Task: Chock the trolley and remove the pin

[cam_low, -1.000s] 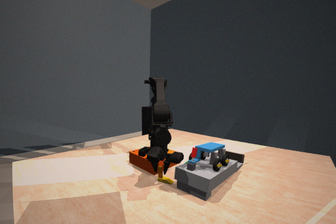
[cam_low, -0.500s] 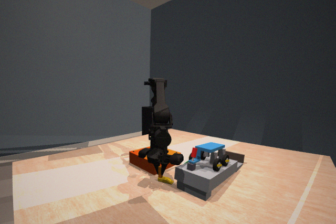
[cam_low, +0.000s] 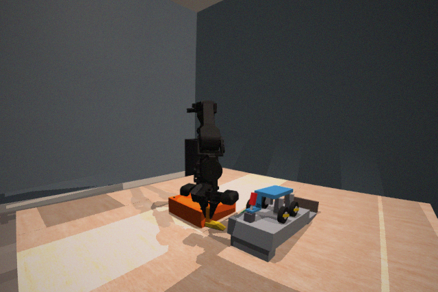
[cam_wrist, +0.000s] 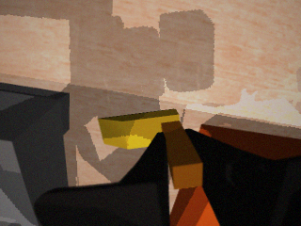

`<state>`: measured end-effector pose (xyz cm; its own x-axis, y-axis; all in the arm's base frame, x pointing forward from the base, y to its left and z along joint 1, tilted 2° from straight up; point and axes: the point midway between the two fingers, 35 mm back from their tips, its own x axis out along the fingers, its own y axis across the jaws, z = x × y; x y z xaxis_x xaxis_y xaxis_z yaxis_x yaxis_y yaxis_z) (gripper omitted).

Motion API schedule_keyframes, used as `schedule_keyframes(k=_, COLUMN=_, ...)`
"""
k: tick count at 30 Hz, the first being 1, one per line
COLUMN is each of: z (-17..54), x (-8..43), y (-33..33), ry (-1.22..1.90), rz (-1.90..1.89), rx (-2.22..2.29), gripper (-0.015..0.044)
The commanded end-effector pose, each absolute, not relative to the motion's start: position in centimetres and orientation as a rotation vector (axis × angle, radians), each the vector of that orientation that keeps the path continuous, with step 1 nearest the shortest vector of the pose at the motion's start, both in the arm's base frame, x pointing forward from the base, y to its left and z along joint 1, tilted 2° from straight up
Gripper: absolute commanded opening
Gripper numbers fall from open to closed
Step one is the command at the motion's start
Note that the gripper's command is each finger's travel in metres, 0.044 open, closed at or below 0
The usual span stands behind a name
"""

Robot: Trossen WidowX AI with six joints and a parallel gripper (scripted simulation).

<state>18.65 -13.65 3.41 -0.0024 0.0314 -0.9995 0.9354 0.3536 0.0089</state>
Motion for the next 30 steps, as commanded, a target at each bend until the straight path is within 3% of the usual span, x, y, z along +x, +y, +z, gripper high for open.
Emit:
schedule_keyframes(k=1, z=5.0, x=18.7, y=-13.7, ry=1.37, rz=-0.914, rx=0.962, gripper=0.0)
schedule_keyframes(k=30, z=13.9, x=18.9, y=-14.0, ry=1.37, rz=-0.914, rx=0.962, gripper=0.0)
